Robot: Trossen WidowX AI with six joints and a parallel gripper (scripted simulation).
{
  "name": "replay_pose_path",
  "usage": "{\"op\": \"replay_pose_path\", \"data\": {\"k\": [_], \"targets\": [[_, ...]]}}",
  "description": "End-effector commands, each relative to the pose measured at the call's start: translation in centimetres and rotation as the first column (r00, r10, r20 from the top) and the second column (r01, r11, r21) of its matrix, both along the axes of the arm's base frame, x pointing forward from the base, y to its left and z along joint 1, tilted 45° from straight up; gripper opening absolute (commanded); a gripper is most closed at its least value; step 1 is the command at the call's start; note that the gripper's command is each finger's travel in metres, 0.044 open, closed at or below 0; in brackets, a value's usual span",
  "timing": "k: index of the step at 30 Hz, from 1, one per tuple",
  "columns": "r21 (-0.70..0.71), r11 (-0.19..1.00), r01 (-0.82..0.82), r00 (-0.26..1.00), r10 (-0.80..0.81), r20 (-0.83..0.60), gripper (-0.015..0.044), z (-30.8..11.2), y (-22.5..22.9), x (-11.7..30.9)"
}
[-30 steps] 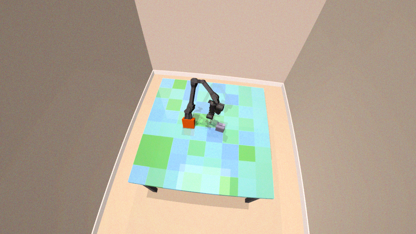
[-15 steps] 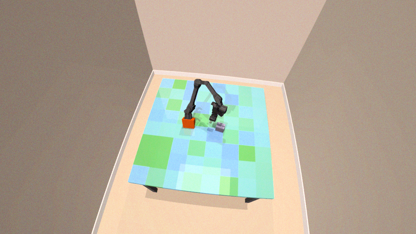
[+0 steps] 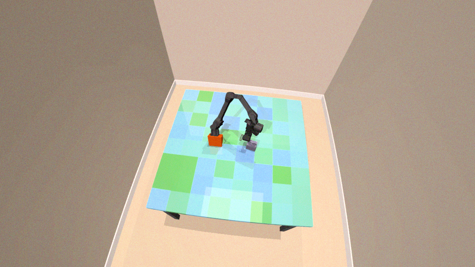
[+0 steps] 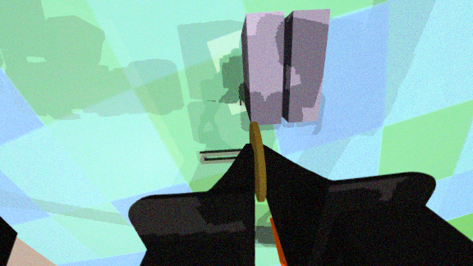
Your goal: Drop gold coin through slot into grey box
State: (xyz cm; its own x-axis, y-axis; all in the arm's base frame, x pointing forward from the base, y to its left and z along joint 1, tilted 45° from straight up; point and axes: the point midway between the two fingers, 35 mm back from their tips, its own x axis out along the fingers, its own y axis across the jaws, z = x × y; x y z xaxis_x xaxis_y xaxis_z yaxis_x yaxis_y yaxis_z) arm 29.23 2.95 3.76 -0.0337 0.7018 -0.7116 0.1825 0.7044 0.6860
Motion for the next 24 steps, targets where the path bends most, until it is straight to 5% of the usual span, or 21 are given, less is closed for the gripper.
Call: {"op": "replay_pose_path", "data": {"k": [1, 24], "targets": [[-0.007, 1.0, -0.001, 1.0, 0.001, 0.006, 0.0, -0.4, -0.6, 0.9], [-0.002, 1.0, -0.003, 1.0, 0.003, -0.004, 0.0, -2.9, -2.2, 3.6]]}}
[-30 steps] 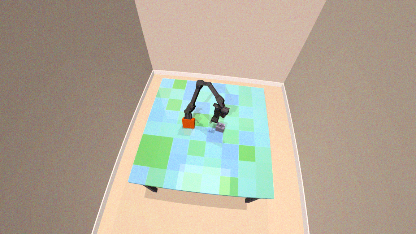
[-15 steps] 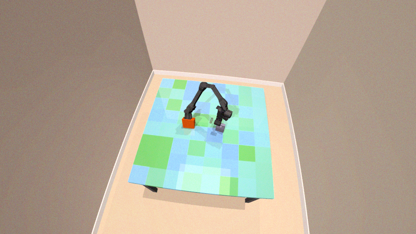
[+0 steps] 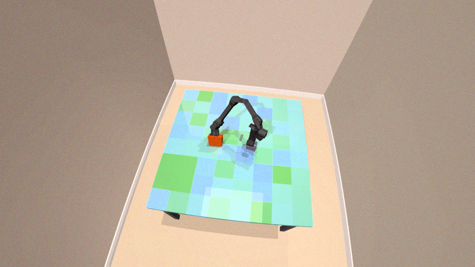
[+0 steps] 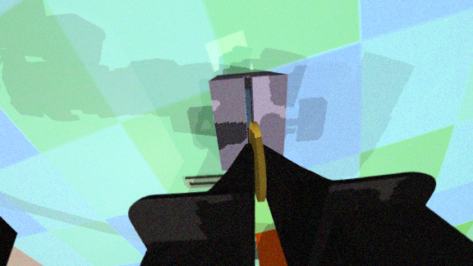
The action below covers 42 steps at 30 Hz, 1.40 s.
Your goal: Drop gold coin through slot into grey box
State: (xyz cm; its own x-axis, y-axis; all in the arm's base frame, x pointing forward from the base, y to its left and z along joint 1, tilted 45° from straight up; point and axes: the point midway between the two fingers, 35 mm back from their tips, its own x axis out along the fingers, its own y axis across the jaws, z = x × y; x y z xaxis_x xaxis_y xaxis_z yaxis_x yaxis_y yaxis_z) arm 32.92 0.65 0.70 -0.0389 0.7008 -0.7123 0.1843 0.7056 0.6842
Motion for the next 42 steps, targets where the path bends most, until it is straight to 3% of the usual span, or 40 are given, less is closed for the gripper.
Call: {"op": "replay_pose_path", "data": {"k": [1, 42], "targets": [[0.0, 1.0, -0.001, 1.0, 0.001, 0.001, 0.0, 0.12, 0.1, -0.09], [0.002, 1.0, -0.004, 1.0, 0.004, 0.006, 0.0, 0.01, -0.32, 0.39]]}}
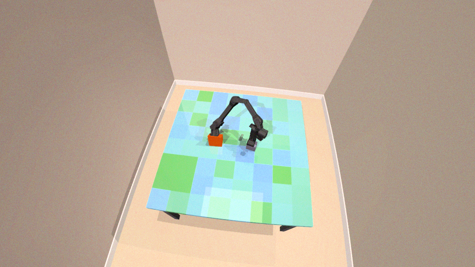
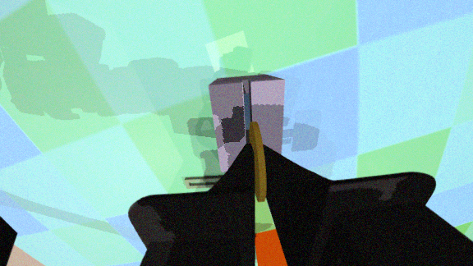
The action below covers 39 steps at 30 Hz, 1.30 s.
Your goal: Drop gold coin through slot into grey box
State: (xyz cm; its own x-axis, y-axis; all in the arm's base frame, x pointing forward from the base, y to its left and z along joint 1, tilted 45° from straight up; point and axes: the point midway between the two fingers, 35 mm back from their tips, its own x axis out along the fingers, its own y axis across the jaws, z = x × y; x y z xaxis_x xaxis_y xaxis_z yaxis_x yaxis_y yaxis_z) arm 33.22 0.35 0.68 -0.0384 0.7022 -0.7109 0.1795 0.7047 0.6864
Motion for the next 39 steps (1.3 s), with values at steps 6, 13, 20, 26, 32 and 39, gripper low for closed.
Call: {"op": "replay_pose_path", "data": {"k": [6, 13, 20, 26, 32, 39], "targets": [[-0.001, 1.0, -0.001, 1.0, 0.001, 0.002, 0.0, 0.0, 0.0, 0.1], [-0.001, 1.0, 0.002, 1.0, -0.002, -0.001, 0.0, -0.4, 0.3, 0.0], [-0.001, 1.0, 0.004, 1.0, -0.004, -0.002, 0.0, -0.5, 0.6, -0.1], [0.0, 1.0, 0.003, 1.0, -0.003, -0.001, 0.0, -0.8, 0.8, -0.1], [0.0, 1.0, 0.002, 1.0, -0.002, 0.0, 0.0, -1.0, 1.1, 0.0], [0.0, 1.0, 0.003, 1.0, -0.003, -0.001, 0.0, -1.3, 1.3, -0.1]]}}
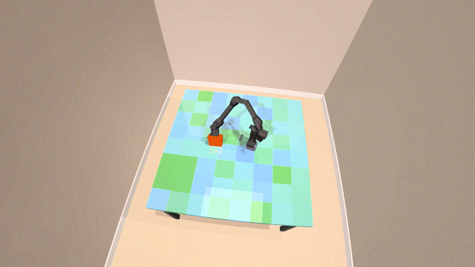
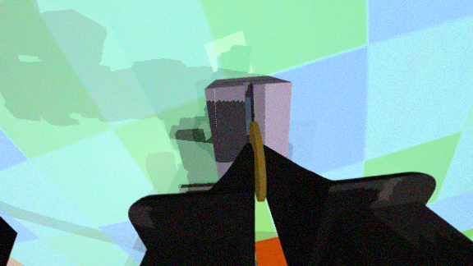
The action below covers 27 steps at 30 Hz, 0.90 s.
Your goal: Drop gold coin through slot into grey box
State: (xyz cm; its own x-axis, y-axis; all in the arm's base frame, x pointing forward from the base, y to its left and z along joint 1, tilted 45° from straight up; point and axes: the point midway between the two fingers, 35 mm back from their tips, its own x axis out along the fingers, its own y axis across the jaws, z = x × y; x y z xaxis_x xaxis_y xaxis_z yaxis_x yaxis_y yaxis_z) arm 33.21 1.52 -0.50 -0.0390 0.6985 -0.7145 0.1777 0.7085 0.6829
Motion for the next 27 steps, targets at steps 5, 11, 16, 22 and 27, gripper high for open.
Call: {"op": "replay_pose_path", "data": {"k": [5, 11, 16, 22, 27], "targets": [[0.0, 1.0, 0.0, 1.0, 0.0, 0.0, 0.0105, 0.0, 0.0, 0.0], [0.0, 1.0, 0.0, 1.0, 0.0, 0.0, 0.0161, 0.0, 0.0, 0.0], [0.0, 1.0, 0.0, 1.0, 0.0, 0.0, 0.0161, 0.0, 0.0, 0.0], [-0.001, 1.0, 0.001, 1.0, -0.001, -0.001, 0.0318, 1.2, -1.2, 0.0], [0.006, 1.0, 0.0, 1.0, 0.0, -0.009, 0.044, 3.6, -3.4, -0.1]]}}
